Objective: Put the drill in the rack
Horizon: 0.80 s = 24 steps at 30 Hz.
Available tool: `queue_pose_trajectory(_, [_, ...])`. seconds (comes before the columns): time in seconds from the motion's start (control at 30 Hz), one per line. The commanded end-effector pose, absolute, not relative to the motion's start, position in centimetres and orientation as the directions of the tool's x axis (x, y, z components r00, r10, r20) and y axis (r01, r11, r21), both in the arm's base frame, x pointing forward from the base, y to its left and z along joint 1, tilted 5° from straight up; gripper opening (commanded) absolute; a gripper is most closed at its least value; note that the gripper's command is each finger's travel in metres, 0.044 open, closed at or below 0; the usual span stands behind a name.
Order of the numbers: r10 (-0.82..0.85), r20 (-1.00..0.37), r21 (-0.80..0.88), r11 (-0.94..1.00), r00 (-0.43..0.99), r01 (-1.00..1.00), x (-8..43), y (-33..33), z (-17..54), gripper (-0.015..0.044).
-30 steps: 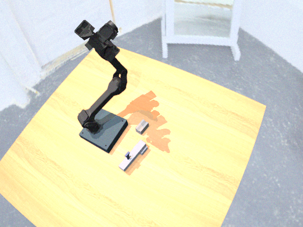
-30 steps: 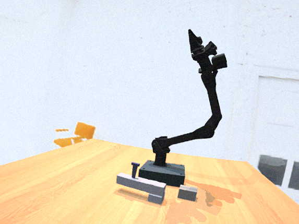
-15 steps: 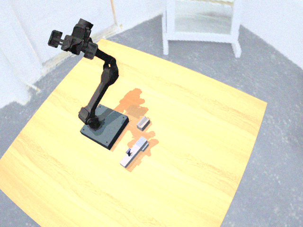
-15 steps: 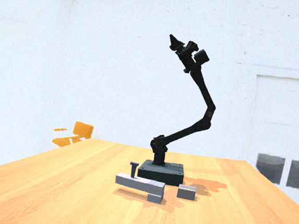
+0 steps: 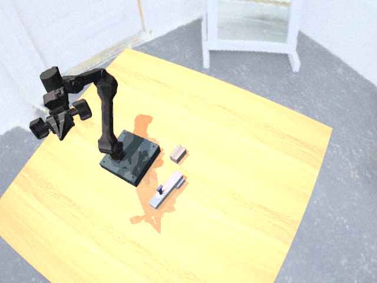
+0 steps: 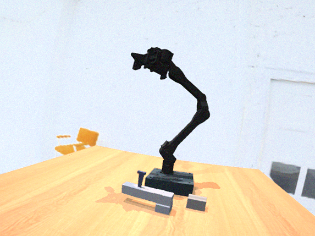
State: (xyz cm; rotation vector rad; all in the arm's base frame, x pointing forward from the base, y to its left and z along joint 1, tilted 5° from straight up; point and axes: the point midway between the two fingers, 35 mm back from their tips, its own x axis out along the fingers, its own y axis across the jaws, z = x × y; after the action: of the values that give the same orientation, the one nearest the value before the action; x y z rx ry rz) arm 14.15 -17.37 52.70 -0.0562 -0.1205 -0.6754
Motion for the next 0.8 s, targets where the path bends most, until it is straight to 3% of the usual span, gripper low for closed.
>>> queue_pose_trajectory(0.0, [-0.577, -0.004, 0.076, 0.814, 0.817, 0.576, 17.1, -19.3, 49.2, 0.0])
queue_pose_trajectory(0.27, [-0.472, -0.234, 0.146, 0.847, 0.85, 0.511, 22.6, -21.1, 42.7, 0.0])
queue_pose_trajectory(0.43, [-0.354, -0.447, 0.183, 0.863, 0.821, 0.472, 26.5, -20.3, 36.3, 0.0])
queue_pose_trajectory(0.77, [-0.107, -0.796, 0.157, 0.914, 0.596, 0.375, 31.0, -14.6, 24.5, 0.0])
